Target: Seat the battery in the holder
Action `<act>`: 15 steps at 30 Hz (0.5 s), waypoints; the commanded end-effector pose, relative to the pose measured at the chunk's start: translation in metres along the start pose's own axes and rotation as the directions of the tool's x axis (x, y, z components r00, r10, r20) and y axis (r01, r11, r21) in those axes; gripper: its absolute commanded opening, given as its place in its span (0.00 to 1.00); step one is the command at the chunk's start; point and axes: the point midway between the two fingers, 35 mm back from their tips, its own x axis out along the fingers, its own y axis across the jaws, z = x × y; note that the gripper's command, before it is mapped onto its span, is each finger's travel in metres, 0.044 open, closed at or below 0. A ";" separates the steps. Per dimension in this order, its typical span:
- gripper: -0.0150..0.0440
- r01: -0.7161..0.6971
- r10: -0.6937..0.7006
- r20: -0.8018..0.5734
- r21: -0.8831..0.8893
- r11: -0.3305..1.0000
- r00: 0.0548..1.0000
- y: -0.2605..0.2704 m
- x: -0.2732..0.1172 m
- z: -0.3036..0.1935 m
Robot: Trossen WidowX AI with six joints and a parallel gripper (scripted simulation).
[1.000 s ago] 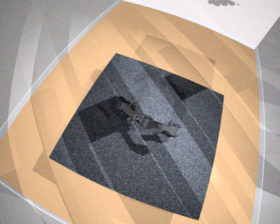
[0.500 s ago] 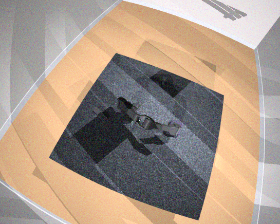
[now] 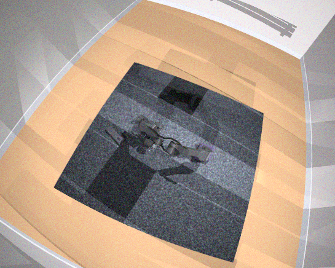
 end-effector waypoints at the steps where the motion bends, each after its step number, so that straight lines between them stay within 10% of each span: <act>1: 0.38 0.000 0.001 0.033 -0.003 1.000 0.999 0.000 0.000 0.003; 15: 0.38 0.004 -0.004 0.084 0.000 1.000 0.996 0.001 0.002 0.001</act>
